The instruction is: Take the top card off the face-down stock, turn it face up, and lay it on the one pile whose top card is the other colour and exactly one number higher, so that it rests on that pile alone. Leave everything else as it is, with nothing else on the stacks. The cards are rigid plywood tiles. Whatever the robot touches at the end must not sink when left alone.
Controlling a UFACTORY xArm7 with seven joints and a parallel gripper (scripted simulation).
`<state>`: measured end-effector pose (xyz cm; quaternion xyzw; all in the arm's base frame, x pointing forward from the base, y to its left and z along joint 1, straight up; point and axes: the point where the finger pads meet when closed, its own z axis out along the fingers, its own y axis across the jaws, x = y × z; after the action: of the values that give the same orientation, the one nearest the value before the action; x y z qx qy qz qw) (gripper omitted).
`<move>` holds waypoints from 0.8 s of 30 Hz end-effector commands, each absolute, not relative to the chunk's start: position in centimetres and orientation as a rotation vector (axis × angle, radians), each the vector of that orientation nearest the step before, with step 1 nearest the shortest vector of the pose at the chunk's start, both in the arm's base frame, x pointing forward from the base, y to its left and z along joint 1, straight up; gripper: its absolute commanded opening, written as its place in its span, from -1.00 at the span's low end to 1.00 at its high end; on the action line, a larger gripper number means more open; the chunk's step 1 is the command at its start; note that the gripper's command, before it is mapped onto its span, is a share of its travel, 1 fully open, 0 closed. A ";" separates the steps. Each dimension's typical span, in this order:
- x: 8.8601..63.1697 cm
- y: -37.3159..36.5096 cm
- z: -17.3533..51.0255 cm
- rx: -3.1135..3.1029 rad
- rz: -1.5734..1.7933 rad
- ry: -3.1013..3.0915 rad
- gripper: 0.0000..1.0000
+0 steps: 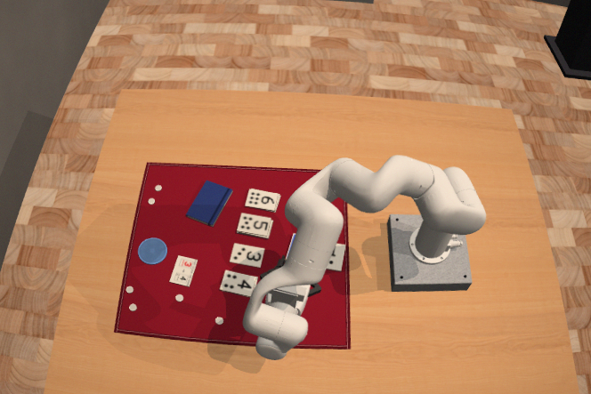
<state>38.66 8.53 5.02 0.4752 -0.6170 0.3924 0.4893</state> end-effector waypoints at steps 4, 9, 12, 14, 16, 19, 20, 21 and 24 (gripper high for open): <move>38.7 8.5 4.5 1.155 0.954 -1.503 0.47; 38.6 8.5 4.3 1.155 0.954 -1.503 0.47; 38.6 8.5 4.3 1.155 0.954 -1.503 0.47; 38.6 8.5 4.3 1.155 0.954 -1.503 0.47; 38.6 8.5 4.3 1.155 0.954 -1.503 0.47; 38.6 8.5 4.3 1.155 0.954 -1.503 0.47; 38.6 8.5 4.3 1.155 0.954 -1.503 0.47; 38.6 8.5 4.3 1.155 0.954 -1.503 0.47; 38.6 8.5 4.3 1.155 0.954 -1.503 0.47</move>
<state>38.55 8.42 4.18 0.4752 -0.6170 0.3924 0.4894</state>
